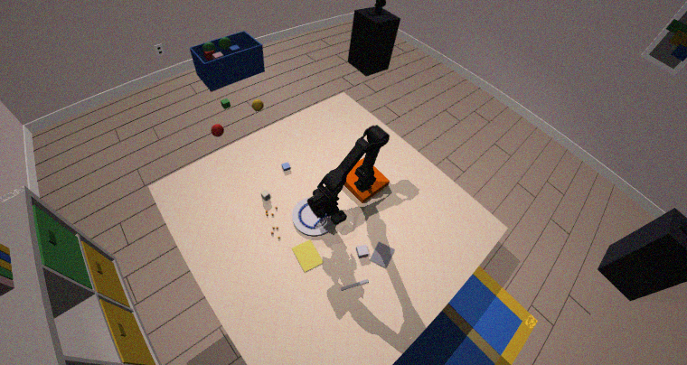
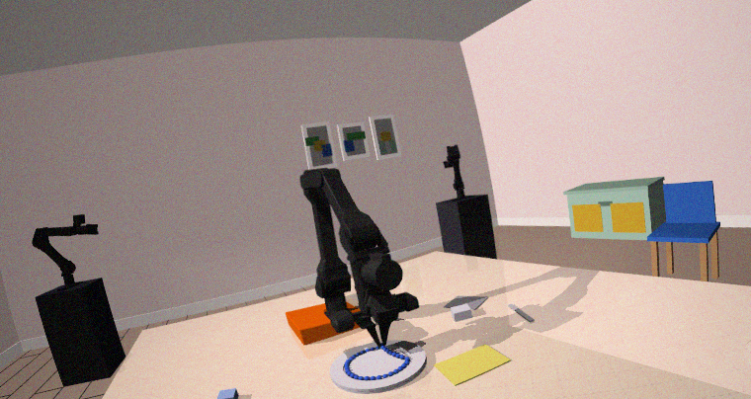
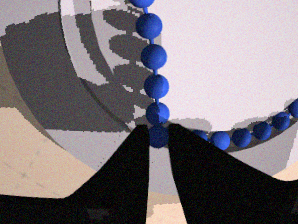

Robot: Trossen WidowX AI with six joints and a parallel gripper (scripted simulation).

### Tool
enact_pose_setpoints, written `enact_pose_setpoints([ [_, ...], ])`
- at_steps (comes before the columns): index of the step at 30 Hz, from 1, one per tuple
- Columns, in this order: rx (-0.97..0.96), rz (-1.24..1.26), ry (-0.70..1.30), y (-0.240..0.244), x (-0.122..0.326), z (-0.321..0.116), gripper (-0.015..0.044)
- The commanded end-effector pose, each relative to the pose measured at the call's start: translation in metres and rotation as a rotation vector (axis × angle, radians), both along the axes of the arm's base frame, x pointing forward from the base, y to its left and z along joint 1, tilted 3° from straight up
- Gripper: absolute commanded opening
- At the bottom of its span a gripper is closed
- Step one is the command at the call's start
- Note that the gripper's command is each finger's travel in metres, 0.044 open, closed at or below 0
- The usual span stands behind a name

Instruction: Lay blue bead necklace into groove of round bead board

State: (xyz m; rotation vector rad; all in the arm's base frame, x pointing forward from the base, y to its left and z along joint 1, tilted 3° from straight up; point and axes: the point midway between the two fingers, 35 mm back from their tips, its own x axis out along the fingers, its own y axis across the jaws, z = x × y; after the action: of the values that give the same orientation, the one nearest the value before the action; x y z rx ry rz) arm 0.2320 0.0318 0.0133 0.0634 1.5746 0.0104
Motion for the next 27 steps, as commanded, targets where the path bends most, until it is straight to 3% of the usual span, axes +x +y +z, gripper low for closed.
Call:
enact_pose_setpoints([
  [1, 0.002, -0.006, 0.006, 0.0005, -0.0014, -0.0043, 0.0],
  [18, 0.0, -0.001, 0.006, -0.0001, -0.0012, 0.0007, 0.044],
  [27, 0.002, -0.006, 0.006, -0.0003, -0.0012, 0.0041, 0.044],
])
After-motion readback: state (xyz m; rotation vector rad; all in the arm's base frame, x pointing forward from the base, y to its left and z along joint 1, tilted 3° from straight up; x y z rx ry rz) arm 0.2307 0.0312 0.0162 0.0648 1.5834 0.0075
